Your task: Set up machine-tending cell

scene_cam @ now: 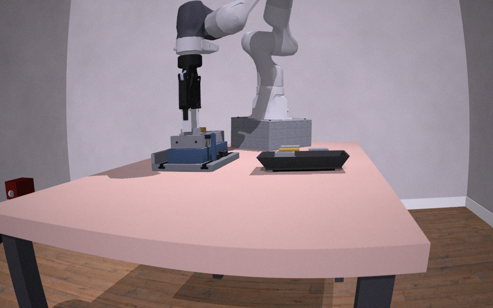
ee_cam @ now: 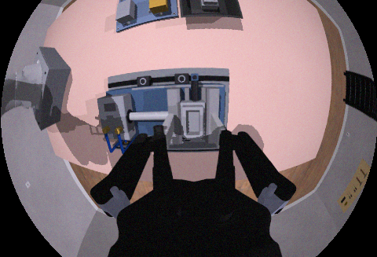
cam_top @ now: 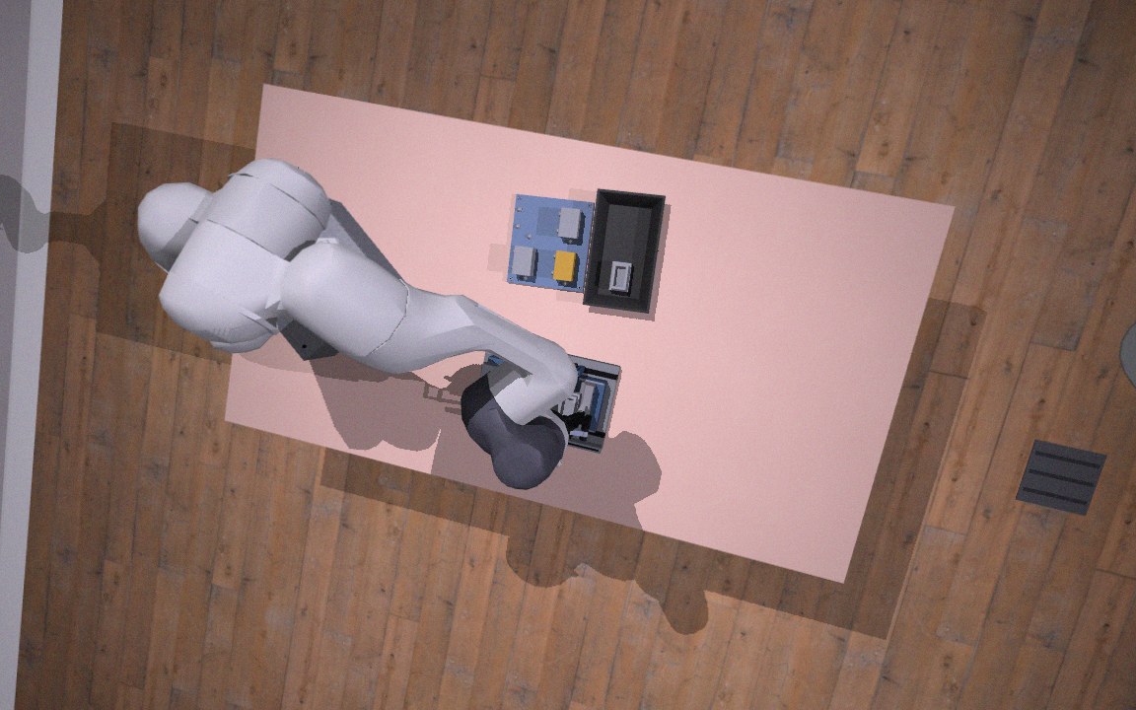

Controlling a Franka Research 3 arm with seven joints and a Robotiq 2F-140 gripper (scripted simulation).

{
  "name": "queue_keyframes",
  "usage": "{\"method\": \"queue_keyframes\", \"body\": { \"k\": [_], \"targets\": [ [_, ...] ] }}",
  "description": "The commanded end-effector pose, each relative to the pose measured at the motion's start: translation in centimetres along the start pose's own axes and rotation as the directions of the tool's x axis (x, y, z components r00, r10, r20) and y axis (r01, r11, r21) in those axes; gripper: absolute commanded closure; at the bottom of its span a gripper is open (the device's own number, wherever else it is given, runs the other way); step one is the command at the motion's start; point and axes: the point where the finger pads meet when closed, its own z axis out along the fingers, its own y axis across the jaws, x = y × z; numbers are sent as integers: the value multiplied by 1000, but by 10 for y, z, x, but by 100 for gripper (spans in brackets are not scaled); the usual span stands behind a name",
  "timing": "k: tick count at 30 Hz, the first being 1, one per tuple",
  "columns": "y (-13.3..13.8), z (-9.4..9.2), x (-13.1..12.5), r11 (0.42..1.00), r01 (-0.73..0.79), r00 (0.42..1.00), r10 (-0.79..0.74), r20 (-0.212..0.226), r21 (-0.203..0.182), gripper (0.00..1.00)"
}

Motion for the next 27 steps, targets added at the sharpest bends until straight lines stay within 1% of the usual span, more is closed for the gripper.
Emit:
{"method": "queue_keyframes", "body": {
  "k": [1, 9, 10, 27],
  "targets": [
    [1, 0, 0, 1000, 3, 1000, -3, 0, -2, 60],
    [1, 0, 0, 1000, 3, 1000, -3, 0, -2, 60],
    [1, 0, 0, 1000, 3, 1000, -3, 0, -2, 100],
    [1, 0, 0, 1000, 3, 1000, -3, 0, -2, 100]
  ]
}}
